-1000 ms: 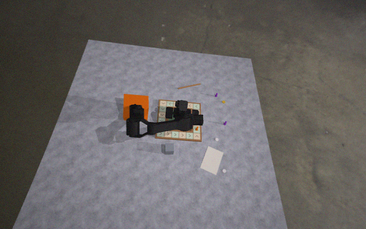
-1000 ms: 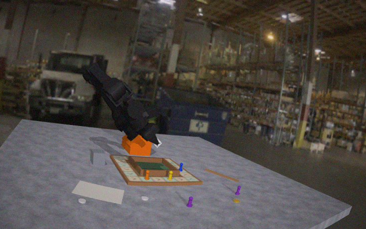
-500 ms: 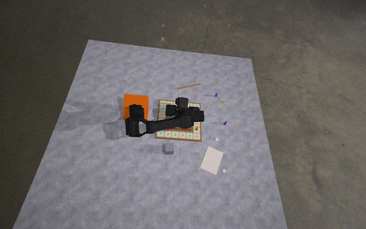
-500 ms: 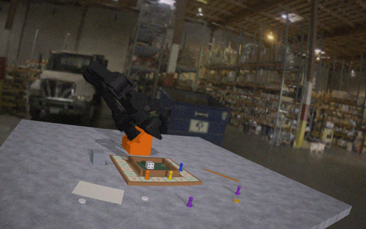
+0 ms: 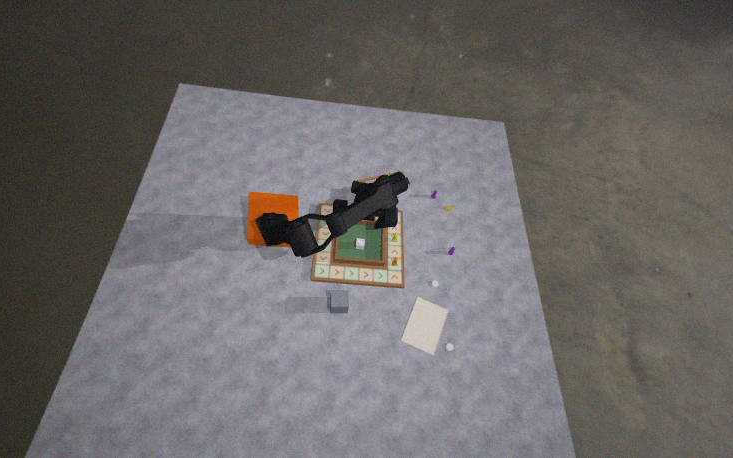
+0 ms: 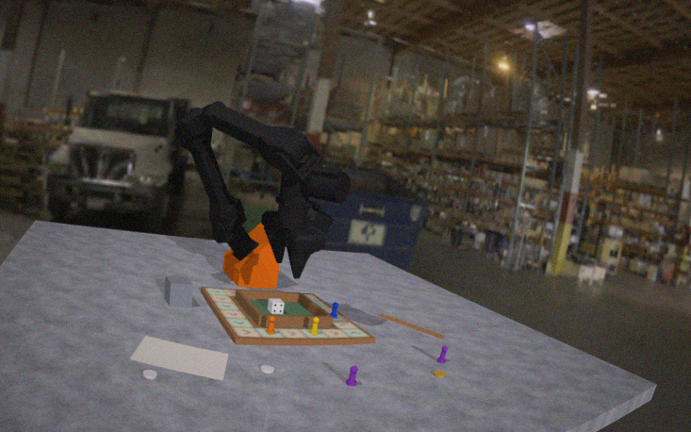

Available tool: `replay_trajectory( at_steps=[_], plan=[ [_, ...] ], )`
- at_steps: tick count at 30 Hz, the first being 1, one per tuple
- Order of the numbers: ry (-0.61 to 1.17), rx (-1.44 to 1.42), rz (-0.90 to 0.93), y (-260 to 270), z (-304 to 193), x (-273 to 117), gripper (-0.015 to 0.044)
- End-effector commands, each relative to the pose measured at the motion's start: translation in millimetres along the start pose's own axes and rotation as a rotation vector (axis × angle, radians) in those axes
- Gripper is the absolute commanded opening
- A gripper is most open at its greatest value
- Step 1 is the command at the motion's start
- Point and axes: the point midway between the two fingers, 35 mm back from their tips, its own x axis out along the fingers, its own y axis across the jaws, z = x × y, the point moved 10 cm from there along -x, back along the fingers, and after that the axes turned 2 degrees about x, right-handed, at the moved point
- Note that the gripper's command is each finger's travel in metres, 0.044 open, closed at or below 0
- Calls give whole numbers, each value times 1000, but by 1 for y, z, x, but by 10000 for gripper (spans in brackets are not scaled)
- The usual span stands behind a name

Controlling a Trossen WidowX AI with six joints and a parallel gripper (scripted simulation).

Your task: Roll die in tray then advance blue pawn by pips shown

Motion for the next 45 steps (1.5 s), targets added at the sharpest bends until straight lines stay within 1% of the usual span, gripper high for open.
replay_trajectory(
  at_steps=[1, 2, 3, 5, 6, 12, 23, 30, 45],
  plan=[
    [102, 17, -63, -1, 9, -3, 440],
    [29, -3, -11, 1, 4, 0, 440],
    [29, -3, -11, 1, 4, 0, 440],
    [30, 55, -14, 0, 7, 1, 387],
    [31, 127, -18, -2, 11, 2, 361],
    [34, 662, -47, -10, 41, 10, 204],
    [17, 1637, -109, -17, 96, 26, 200],
    [-5, 2017, -137, -18, 117, 35, 200],
    [-6, 2031, -138, -20, 118, 35, 200]
  ],
)
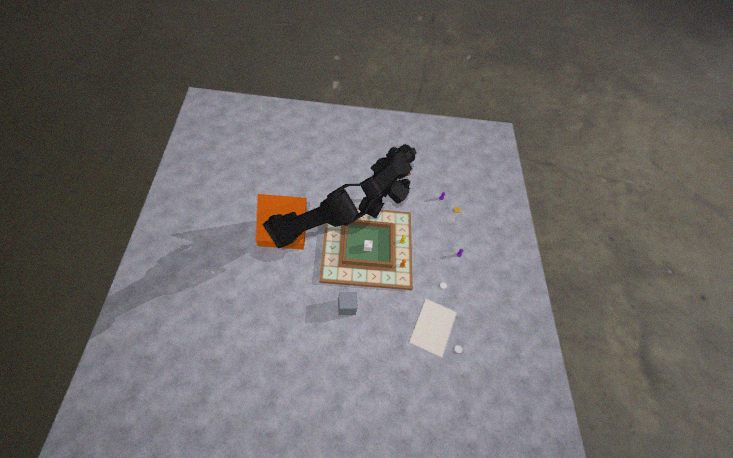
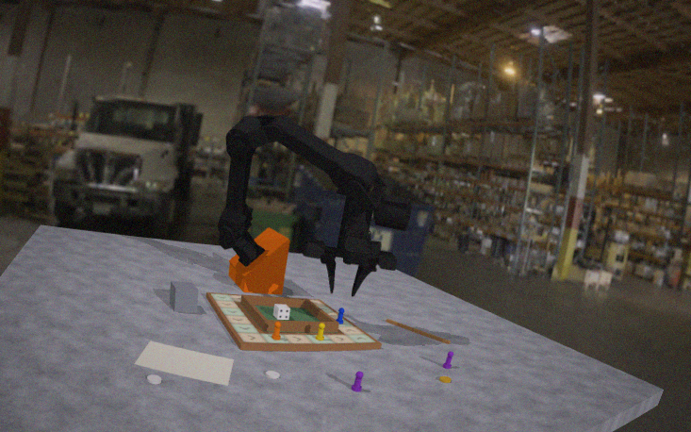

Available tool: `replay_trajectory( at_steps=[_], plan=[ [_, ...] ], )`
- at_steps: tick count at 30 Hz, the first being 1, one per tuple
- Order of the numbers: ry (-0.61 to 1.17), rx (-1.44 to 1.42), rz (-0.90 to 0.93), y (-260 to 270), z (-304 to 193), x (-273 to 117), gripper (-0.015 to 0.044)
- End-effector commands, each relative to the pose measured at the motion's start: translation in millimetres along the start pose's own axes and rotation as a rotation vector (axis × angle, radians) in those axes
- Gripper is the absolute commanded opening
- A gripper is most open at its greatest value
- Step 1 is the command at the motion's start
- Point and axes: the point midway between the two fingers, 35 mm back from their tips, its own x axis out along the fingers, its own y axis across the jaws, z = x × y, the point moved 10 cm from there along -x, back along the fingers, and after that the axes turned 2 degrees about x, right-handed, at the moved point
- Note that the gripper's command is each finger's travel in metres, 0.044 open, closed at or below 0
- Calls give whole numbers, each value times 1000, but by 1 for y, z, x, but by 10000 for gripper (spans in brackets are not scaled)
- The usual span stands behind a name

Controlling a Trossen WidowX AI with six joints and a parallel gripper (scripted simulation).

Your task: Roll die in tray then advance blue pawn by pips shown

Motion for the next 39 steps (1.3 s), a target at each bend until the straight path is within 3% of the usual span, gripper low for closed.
replay_trajectory(
  at_steps=[1, 39],
  plan=[
    [-12, 58, 9, 4, 1, -2, 200],
    [-14, 58, 7, 4, 3, 54, 200]
  ],
)
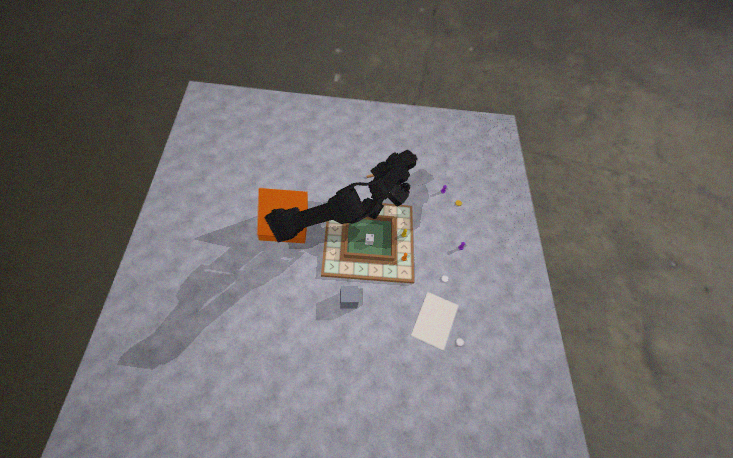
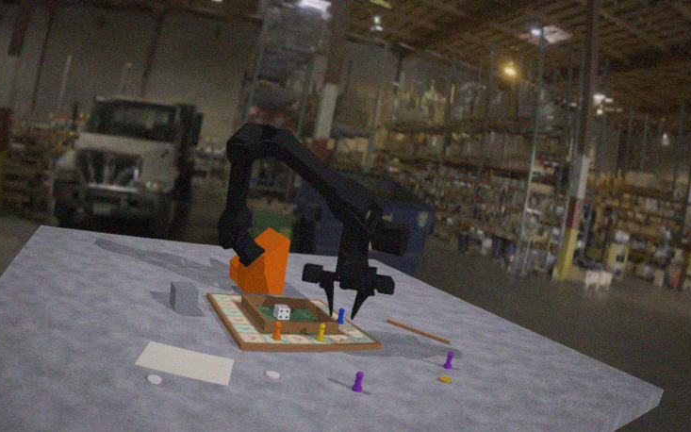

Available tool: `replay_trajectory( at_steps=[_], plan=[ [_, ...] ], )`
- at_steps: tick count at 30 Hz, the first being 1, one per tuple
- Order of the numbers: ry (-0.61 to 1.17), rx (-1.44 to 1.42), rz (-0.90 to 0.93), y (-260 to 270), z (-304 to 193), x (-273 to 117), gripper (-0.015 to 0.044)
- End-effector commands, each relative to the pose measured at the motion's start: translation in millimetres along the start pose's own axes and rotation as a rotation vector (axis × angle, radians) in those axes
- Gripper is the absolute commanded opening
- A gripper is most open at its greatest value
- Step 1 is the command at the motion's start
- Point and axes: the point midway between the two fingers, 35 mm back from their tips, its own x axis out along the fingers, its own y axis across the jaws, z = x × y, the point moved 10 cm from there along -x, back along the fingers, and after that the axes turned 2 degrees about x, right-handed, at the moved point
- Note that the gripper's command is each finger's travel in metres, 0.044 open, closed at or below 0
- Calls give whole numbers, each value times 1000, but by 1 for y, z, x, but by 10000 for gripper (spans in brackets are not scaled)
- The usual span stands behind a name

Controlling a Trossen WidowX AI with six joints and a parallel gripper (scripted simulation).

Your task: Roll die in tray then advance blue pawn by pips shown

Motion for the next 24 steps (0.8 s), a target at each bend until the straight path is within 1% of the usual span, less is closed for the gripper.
replay_trajectory(
  at_steps=[1, 6, 16, 18, 24],
  plan=[
    [-4, -8, -4, -1, -1, 5, 200],
    [-4, -8, -4, -1, -1, 5, 69],
    [-4, -8, -4, -1, -1, 5, 2],
    [-4, -8, -3, -1, -1, 4, 0],
    [-2, -9, 1, 4, 1, -29, 0]
  ],
)
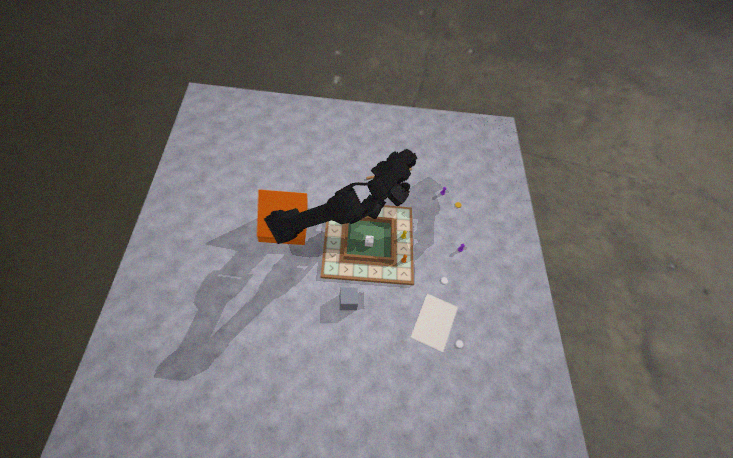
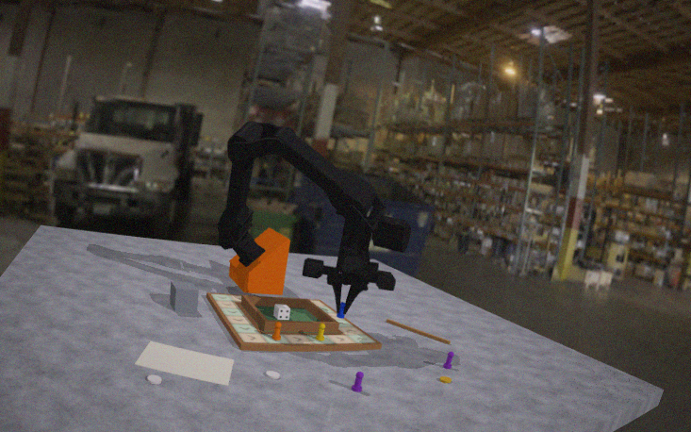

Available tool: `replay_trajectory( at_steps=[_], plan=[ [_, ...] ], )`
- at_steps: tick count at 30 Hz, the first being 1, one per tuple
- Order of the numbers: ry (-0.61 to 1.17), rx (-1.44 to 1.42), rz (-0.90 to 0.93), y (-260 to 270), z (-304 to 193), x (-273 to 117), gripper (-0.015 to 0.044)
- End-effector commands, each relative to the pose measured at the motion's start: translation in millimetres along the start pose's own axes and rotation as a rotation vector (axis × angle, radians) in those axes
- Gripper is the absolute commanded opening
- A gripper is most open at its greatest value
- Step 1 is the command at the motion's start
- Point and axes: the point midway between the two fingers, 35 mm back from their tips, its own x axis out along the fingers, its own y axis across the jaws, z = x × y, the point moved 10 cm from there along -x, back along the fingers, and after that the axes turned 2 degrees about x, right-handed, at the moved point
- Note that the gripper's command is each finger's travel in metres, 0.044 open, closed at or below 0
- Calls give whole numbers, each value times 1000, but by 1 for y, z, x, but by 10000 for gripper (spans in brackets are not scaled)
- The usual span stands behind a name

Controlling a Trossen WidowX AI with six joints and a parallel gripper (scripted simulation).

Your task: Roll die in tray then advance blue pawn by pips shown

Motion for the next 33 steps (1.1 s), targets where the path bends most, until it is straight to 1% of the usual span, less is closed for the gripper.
replay_trajectory(
  at_steps=[1, 13, 15, 20, 33],
  plan=[
    [-5, 8, 18, 4, 2, -26, 0],
    [-3, 7, 18, -1, -3, -104, 0],
    [-3, 7, 16, -3, -5, -112, 0],
    [-3, 7, 16, -4, -6, -112, 0],
    [-2, 6, 16, -13, -37, -81, 0]
  ],
)
